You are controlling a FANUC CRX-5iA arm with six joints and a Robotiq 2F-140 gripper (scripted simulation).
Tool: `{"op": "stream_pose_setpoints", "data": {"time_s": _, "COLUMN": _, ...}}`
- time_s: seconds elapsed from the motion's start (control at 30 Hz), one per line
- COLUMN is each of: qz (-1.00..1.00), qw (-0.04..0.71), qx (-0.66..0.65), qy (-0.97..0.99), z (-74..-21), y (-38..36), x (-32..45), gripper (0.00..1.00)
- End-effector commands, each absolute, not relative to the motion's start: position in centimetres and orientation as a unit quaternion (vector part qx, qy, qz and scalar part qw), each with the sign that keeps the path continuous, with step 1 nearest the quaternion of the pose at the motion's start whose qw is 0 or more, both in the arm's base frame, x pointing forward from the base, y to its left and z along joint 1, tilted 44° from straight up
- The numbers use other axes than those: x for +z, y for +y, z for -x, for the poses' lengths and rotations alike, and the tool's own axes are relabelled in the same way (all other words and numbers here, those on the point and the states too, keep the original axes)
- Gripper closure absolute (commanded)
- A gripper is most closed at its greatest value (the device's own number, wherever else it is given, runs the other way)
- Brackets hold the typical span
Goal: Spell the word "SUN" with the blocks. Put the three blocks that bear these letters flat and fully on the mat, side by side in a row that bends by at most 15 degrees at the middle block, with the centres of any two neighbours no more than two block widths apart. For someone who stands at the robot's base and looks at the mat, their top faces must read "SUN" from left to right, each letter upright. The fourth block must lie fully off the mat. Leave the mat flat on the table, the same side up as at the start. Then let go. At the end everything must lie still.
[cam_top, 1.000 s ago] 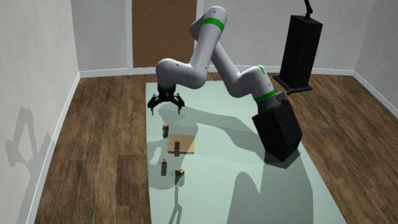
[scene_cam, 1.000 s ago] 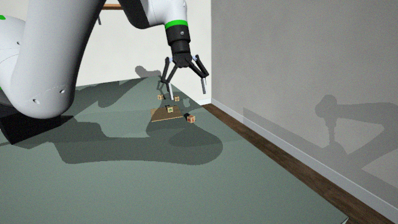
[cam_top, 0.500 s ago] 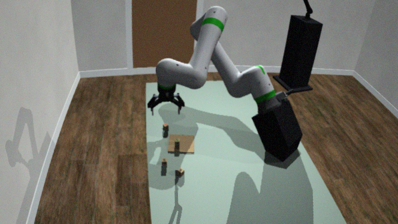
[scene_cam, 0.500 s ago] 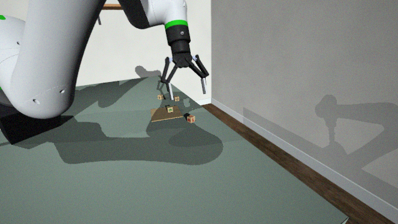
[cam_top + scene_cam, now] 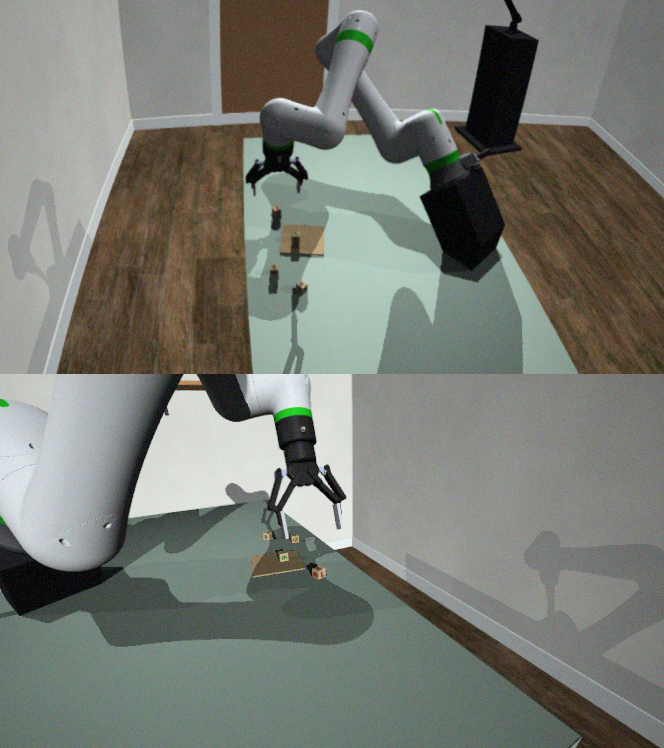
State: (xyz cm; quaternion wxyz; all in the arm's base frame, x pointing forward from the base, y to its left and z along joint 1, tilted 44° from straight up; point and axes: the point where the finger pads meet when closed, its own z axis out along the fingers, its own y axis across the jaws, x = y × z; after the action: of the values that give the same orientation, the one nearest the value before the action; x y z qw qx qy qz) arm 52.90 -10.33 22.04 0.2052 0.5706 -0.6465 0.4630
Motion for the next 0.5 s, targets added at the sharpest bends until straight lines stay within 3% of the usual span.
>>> {"op": "stream_pose_setpoints", "data": {"time_s": 0.0, "qz": -0.625, "qw": 0.208, "qx": 0.436, "qy": -0.613, "z": -54.4, "y": -5.5, "x": 18.8, "gripper": 0.00}}
{"op": "stream_pose_setpoints", "data": {"time_s": 0.47, "qz": -0.772, "qw": 0.214, "qx": 0.352, "qy": -0.484, "z": -55.3, "y": 10.1, "x": 8.4, "gripper": 0.00}}
